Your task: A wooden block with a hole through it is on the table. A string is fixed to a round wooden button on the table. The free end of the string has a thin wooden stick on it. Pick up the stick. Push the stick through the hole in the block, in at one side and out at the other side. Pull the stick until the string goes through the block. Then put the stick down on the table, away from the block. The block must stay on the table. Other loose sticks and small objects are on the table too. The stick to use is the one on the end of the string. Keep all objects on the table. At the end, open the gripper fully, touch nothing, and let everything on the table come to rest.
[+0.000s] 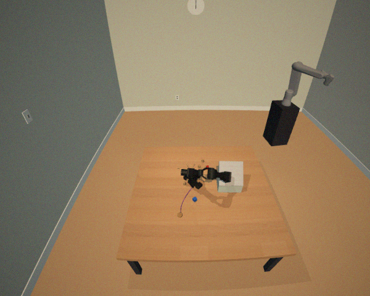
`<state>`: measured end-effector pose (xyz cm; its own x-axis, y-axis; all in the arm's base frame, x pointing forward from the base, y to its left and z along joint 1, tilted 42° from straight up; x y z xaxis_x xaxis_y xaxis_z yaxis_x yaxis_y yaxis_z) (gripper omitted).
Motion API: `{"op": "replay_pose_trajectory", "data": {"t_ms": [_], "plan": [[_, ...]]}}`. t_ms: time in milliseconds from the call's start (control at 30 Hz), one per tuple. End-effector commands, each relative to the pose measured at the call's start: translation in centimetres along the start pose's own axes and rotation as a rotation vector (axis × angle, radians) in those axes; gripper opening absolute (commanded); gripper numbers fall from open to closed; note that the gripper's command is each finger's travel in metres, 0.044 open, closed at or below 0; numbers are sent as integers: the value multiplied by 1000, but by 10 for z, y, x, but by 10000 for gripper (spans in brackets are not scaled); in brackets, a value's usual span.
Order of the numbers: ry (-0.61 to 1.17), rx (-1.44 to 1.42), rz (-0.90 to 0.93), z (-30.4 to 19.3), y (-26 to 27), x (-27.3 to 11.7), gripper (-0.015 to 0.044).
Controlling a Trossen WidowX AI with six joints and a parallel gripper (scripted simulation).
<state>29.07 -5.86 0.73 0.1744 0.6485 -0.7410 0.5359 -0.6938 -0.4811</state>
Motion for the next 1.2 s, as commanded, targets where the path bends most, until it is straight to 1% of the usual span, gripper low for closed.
{"op": "replay_pose_trajectory", "data": {"t_ms": [0, 933, 1167], "plan": [[6, -11, 13, -3, 2, -8, 0], [6, -11, 12, -2, 1, -44, 0], [-1, -1, 2, -2, -1, -42, 0]]}}
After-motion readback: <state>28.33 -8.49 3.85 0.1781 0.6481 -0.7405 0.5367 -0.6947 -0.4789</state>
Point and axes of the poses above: the point midway between the two fingers, 35 mm back from their tips, its own x axis out along the fingers, its own y axis across the jaws, z = x × y, the point moved 9 cm from there along -x, back along the fingers, and after that the axes turned 5 degrees about x, right-handed, at the moved point
